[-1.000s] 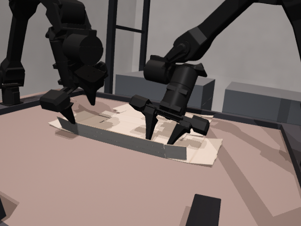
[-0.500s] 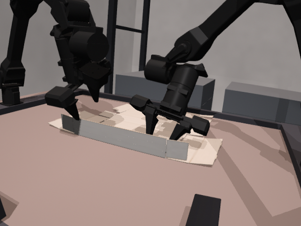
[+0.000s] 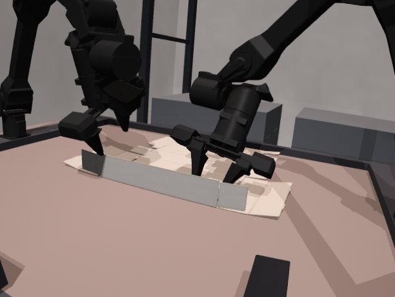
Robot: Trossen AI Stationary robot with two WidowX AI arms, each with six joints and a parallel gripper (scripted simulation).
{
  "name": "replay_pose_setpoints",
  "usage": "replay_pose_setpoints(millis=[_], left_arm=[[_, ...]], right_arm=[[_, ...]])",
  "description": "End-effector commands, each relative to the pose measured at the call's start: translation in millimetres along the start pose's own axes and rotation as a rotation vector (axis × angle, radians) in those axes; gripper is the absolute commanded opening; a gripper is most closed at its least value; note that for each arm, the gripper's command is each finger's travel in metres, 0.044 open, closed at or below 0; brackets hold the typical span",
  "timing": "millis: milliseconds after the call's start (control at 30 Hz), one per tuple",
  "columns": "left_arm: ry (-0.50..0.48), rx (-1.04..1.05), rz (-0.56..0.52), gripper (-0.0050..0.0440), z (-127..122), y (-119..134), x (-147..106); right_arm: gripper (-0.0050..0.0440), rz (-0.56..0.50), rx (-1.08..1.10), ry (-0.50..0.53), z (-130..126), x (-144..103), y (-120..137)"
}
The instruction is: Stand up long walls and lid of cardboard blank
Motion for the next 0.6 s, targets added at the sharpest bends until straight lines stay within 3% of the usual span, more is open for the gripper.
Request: replay_pose_setpoints(millis=[0,333,567], left_arm=[[-0.006,-0.018,-0.025,0.0398,-0.2,-1.5,-11.2],[-0.005,-0.018,-0.025,0.0398,-6.6,-4.3,-15.5],[0.000,-0.018,-0.026,0.0398,-66.6,-12.4,-54.5]], right_arm=[[0.0203,-0.076,0.076,0.133,-26.8,32.4,-25.8],[0.0203,-0.076,0.069,0.116,-25.2,30.9,-24.6],[0.0203,-0.055,0.036,0.055,-11.5,17.6,-15.2]])
Point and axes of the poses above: on each arm, the point midway between the two fingers, 35 mm back from their tips, its own x axis out along the fingers, its own z axis across the jaws, y = z × x, the point moved 8 cm from there along -x, back along the fingers, and after that the axes turned 8 degrees about x, right-handed, at the moved point
